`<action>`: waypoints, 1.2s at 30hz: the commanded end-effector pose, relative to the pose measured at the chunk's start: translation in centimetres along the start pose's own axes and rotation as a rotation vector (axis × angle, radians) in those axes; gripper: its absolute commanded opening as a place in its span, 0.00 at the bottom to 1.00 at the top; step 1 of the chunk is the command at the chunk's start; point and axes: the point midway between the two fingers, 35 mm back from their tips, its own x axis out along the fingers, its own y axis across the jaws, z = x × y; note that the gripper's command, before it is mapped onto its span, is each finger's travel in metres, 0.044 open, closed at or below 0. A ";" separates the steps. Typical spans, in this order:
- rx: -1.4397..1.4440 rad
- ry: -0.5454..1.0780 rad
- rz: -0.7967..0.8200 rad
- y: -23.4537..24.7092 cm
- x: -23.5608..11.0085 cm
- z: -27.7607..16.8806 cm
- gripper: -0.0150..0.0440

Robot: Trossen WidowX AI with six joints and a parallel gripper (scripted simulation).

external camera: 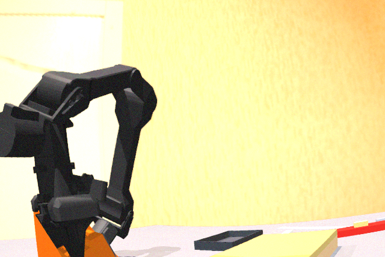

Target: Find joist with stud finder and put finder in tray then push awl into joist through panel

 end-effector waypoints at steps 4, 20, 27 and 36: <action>-0.006 0.007 -0.004 0.0 -1.7 0.1 0.25; -0.004 0.059 -0.001 0.0 -1.7 0.3 0.25; -0.003 0.098 0.001 0.0 -1.6 0.4 0.25; -0.001 0.138 0.001 0.0 -1.4 0.5 0.25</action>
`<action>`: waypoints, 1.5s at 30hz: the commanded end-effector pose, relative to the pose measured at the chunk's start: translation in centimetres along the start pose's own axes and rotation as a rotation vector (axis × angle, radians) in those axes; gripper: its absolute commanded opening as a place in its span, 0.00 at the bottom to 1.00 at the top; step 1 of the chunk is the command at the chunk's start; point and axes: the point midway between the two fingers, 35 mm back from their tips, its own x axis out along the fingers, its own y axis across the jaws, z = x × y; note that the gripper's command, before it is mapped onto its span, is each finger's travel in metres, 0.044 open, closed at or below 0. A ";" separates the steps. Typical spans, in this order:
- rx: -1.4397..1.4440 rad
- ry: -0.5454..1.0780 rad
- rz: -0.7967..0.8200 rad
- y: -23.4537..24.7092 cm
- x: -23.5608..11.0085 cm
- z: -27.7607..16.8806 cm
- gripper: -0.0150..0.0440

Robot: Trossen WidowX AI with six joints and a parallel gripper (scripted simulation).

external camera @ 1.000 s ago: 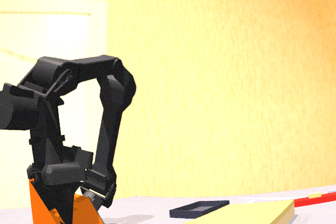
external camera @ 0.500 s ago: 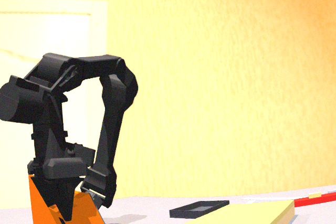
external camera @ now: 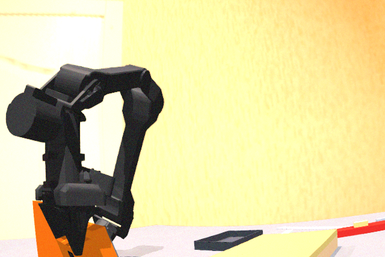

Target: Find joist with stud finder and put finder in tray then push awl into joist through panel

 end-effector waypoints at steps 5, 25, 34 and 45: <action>0.005 0.044 0.004 0.1 0.1 0.2 0.25; 0.006 0.177 0.005 0.1 0.3 0.5 0.25; 0.006 0.222 0.006 0.1 0.3 0.7 0.25; 0.006 0.303 0.008 0.1 0.4 0.9 0.25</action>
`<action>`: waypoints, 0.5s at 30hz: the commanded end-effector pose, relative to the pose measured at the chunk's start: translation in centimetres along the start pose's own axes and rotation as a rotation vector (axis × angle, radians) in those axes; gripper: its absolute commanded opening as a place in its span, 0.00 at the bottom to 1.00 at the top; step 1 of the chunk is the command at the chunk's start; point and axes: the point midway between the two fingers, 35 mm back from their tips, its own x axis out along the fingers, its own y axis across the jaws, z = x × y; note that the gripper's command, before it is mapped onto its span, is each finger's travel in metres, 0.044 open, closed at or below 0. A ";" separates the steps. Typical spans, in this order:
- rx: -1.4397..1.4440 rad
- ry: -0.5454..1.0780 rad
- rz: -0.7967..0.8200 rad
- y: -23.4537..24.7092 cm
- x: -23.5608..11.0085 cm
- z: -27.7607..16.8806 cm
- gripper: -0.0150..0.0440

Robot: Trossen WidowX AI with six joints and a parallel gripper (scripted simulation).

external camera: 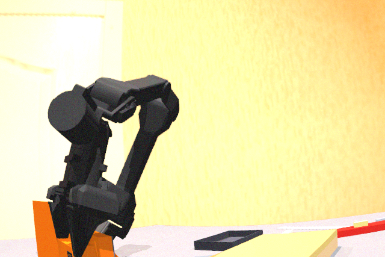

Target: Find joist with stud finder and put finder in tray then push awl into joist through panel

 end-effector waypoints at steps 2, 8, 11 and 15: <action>0.004 0.045 0.001 0.1 0.0 0.1 0.25; 0.005 0.090 -0.001 0.1 0.0 0.2 0.25; 0.005 0.106 -0.002 0.1 0.0 0.3 0.25; 0.005 0.124 0.000 0.1 0.0 0.3 0.25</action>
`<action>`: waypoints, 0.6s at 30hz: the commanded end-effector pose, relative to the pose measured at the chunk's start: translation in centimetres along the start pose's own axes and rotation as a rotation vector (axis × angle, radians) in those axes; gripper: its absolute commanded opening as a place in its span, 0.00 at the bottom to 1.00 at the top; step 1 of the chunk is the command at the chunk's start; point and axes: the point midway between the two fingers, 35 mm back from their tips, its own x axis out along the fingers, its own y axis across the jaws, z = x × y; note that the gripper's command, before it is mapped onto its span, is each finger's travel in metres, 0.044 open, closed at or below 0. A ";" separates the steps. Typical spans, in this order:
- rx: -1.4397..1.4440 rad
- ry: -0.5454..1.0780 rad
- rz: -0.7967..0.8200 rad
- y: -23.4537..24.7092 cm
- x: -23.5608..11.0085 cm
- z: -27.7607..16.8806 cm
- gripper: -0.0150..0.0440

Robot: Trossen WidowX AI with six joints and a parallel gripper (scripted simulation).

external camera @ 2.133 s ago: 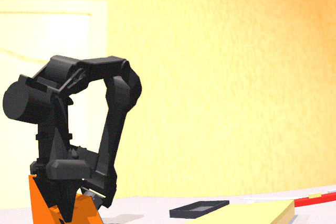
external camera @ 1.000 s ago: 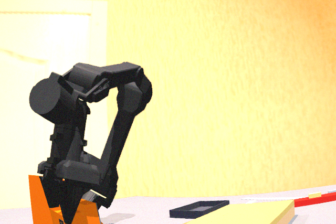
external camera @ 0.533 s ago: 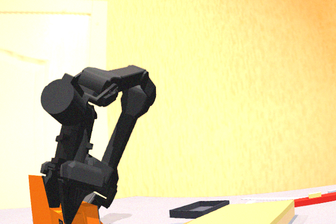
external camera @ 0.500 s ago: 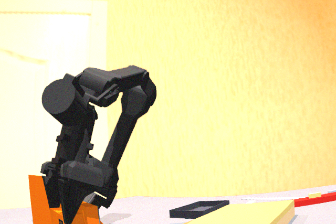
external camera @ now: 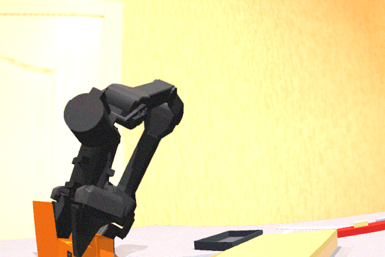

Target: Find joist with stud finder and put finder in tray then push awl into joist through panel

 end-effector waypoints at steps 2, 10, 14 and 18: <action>0.004 0.040 0.003 0.1 0.0 0.1 0.25; 0.004 0.105 0.005 0.1 0.1 0.3 0.25; 0.004 0.138 0.004 0.1 0.1 0.4 0.25; 0.005 0.171 0.002 0.1 0.1 0.4 0.25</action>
